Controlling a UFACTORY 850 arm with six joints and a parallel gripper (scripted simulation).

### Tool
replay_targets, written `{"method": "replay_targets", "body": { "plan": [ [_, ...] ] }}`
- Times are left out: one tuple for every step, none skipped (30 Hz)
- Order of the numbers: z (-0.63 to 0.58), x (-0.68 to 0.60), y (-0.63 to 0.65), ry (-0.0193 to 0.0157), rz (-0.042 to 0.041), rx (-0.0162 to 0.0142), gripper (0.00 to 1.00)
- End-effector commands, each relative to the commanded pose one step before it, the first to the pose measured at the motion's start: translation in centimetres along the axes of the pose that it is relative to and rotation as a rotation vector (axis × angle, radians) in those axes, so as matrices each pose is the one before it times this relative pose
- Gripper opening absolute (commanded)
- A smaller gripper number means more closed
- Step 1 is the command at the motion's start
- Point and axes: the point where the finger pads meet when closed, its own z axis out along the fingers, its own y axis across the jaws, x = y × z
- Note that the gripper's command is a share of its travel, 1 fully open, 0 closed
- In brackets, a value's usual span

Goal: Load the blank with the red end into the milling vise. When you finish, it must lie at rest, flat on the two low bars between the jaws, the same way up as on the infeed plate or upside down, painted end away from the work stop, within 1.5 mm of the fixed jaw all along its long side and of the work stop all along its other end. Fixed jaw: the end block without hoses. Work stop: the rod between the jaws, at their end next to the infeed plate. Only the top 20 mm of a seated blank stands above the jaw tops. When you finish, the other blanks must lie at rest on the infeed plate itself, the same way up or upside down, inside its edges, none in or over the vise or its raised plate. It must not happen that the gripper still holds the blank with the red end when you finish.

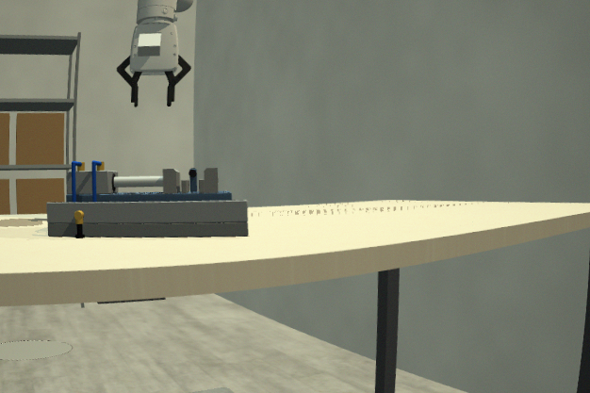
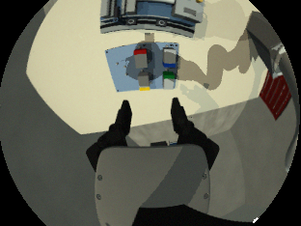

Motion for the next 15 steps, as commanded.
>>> {"method": "replay_targets", "body": {
  "plan": [
    [1.717, 0.357, -0.557, -0.00244, -0.00090, 0.00304, 0.70],
    [0.000, 0.000, 0.000, 0.00000, 0.00000, 0.00000, 0.70],
    [0.000, 0.000, 0.000, 0.00000, 0.00000, 0.00000, 0.70],
    [0.000, 0.000, 0.000, 0.00000, 0.00000, 0.00000, 0.70],
    [0.000, 0.000, 0.000, 0.00000, 0.00000, 0.00000, 0.70],
    [0.000, 0.000, 0.000, 0.00000, 0.00000, 0.00000, 0.70],
    [0.000, 0.000, 0.000, 0.00000, 0.00000, 0.00000, 0.70],
    [0.000, 0.000, 0.000, 0.00000, 0.00000, 0.00000, 0.70],
    [0.530, 0.129, -0.125, 0.00024, 0.00000, 0.00005, 0.70],
    [0.570, 0.138, -0.126, -0.00003, 0.00000, -0.00001, 0.70],
    [0.570, 0.138, -0.126, -0.00003, 0.00000, -0.00001, 0.70],
    [0.570, 0.138, -0.126, -0.00003, 0.00000, -0.00001, 0.70],
    [0.570, 0.138, -0.126, -0.00003, 0.00000, -0.00001, 0.70],
    [0.570, 0.138, -0.126, -0.00003, 0.00000, -0.00001, 0.70],
    [0.570, 0.138, -0.126, -0.00003, 0.00000, -0.00001, 0.70]
  ]
}}
